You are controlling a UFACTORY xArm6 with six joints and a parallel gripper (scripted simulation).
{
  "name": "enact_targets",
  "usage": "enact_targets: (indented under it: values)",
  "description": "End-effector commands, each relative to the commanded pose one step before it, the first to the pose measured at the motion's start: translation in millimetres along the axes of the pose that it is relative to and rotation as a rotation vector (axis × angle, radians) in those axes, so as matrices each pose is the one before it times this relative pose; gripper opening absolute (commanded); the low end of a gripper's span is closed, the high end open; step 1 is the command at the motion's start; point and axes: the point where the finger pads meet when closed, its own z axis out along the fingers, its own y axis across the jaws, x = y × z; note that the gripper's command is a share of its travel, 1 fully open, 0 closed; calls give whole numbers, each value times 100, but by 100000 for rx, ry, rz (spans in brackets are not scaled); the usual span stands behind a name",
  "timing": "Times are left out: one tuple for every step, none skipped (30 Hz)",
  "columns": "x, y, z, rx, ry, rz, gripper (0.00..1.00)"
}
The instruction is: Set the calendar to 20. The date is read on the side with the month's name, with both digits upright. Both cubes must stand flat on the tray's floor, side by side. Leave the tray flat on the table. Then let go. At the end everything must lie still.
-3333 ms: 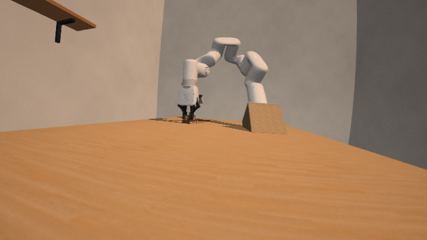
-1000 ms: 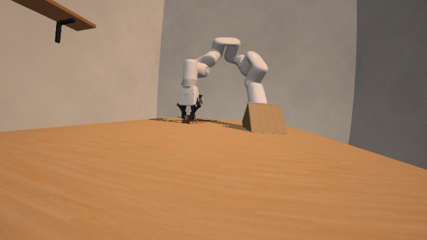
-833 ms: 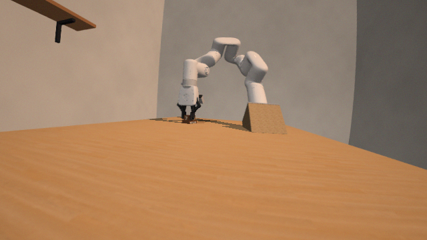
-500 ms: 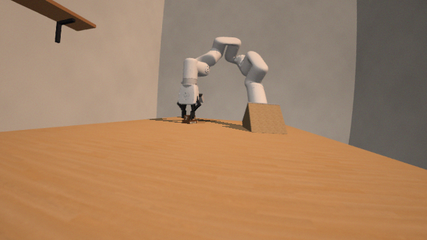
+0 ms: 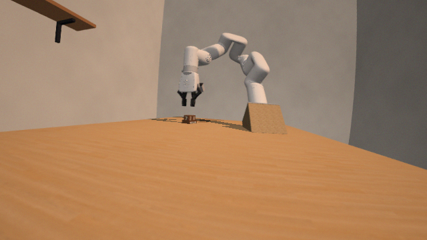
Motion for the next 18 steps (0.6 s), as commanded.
enact_targets:
  values:
    - [62,-11,-1458,-24,216,37,49]
    - [0,0,-296,0,0,0,49]
    - [0,0,-229,0,0,0,49]
    - [0,0,-166,0,0,0,49]
    - [0,1,-108,-1,-1,-1,49]
    - [0,1,-60,-1,-1,-1,49]
    - [0,0,-24,0,0,0,49]
    - [0,0,-4,0,0,0,49]
    - [0,0,0,0,0,0,100]
    - [0,0,0,0,0,0,100]
    - [0,0,0,0,0,0,100]
    - [0,0,0,0,0,0,100]
    - [0,0,0,0,0,0,100]
    - [0,0,0,0,0,0,100]
    - [0,0,0,0,0,0,100]
    - [0,0,0,0,0,0,100]
    - [0,0,0,0,0,0,100]
    - [0,0,0,0,0,0,100]
